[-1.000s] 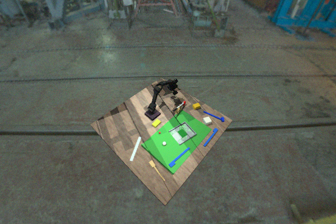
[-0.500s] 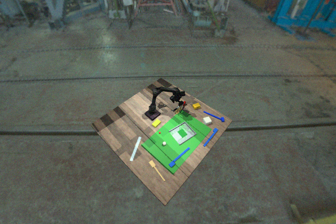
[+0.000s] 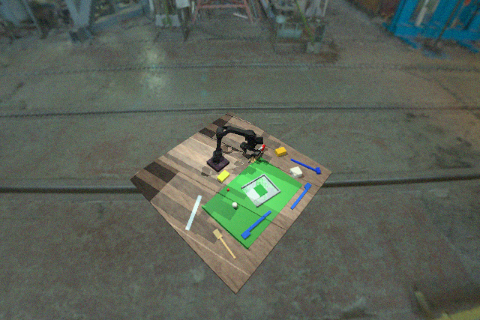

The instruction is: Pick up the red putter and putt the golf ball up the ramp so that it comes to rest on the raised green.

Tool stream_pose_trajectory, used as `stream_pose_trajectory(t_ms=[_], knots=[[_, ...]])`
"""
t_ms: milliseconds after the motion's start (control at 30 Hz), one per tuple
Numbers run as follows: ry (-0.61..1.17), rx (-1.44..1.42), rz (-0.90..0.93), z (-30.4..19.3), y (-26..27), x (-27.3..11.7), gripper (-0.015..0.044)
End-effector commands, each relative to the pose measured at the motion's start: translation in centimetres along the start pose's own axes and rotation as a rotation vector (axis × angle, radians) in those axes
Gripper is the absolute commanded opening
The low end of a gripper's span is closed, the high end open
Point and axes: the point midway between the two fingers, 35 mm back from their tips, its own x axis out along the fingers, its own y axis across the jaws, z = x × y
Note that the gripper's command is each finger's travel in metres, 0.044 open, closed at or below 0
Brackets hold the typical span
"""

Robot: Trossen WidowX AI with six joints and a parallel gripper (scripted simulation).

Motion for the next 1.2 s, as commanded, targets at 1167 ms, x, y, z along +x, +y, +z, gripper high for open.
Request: stream_pose_trajectory(t_ms=[1167], knots=[[0.003, 0.0, 0.003, -0.1, 0.0, 5.4, 0.0335]])
